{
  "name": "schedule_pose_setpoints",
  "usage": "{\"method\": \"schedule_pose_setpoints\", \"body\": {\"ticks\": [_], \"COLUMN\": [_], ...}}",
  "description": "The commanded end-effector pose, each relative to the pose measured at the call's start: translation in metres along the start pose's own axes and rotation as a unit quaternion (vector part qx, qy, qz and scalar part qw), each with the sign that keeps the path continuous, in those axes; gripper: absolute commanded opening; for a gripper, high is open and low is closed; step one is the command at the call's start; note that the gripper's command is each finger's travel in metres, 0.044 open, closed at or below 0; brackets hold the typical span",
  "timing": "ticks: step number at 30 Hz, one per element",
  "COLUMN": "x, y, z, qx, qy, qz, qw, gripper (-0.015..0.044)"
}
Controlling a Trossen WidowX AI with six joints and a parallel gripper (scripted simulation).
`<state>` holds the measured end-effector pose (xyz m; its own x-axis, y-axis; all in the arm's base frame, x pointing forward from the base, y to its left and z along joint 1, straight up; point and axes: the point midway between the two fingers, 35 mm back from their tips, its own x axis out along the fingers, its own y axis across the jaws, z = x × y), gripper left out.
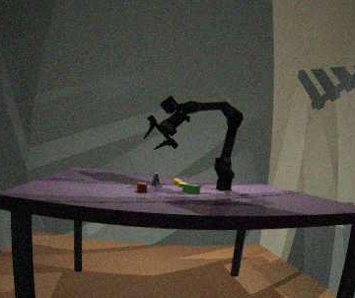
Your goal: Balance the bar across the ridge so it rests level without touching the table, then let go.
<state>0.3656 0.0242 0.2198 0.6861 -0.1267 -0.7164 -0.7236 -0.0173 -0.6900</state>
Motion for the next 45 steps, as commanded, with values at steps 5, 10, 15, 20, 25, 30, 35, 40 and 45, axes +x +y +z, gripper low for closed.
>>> {"method": "schedule_pose_setpoints", "body": {"ticks": [5, 10, 15, 20, 25, 30, 35, 40, 45], "x": [0.011, 0.013, 0.013, 0.011, 0.006, 0.000, -0.009, -0.019, -0.019], "y": [0.035, 0.057, 0.080, 0.103, 0.125, 0.147, 0.169, 0.188, 0.192], "z": [-0.035, -0.056, -0.075, -0.091, -0.104, -0.115, -0.122, -0.127, -0.128], "qx": [-0.017, -0.021, -0.021, -0.020, -0.018, -0.015, -0.010, -0.002, -0.001], "qy": [0.018, 0.024, 0.026, 0.022, 0.013, -0.002, -0.023, -0.048, -0.052], "qz": [0.074, 0.119, 0.164, 0.208, 0.249, 0.289, 0.327, 0.360, 0.364], "qw": [0.997, 0.992, 0.986, 0.978, 0.968, 0.957, 0.945, 0.932, 0.930], "gripper": [0.0315, 0.0315, 0.0315, 0.0315, 0.0315, 0.0315, 0.0315, 0.0315, 0.0315]}}
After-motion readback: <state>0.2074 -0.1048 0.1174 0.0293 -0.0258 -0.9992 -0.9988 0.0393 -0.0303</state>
